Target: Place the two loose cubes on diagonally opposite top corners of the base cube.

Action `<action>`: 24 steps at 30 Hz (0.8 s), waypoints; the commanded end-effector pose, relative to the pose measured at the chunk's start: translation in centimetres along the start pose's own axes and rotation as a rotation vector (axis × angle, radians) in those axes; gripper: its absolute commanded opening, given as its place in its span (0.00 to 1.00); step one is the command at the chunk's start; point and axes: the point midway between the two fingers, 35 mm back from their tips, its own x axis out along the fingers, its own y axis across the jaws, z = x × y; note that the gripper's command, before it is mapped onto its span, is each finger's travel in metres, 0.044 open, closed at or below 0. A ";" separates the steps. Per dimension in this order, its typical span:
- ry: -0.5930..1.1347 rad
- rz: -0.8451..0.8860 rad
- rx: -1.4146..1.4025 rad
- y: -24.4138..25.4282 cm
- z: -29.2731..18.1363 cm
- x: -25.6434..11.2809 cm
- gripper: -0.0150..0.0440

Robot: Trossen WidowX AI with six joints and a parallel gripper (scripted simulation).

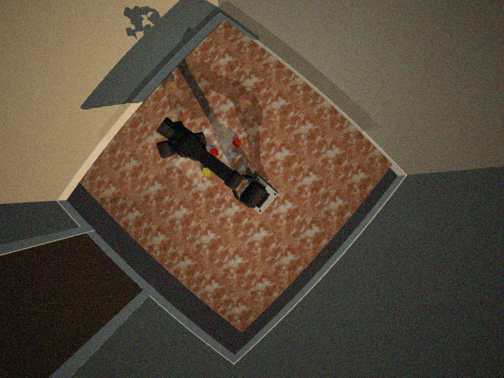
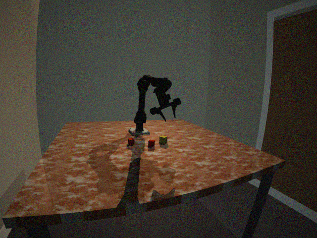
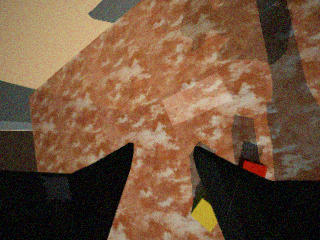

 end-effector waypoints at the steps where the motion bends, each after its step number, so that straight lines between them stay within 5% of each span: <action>1: 0.024 -0.135 0.193 -5.2 0.9 -0.1 0.70; 18: 0.084 -0.557 0.877 -21.4 -0.5 -5.3 0.70; 24: 0.090 -0.592 0.937 -22.5 -1.0 -6.0 0.70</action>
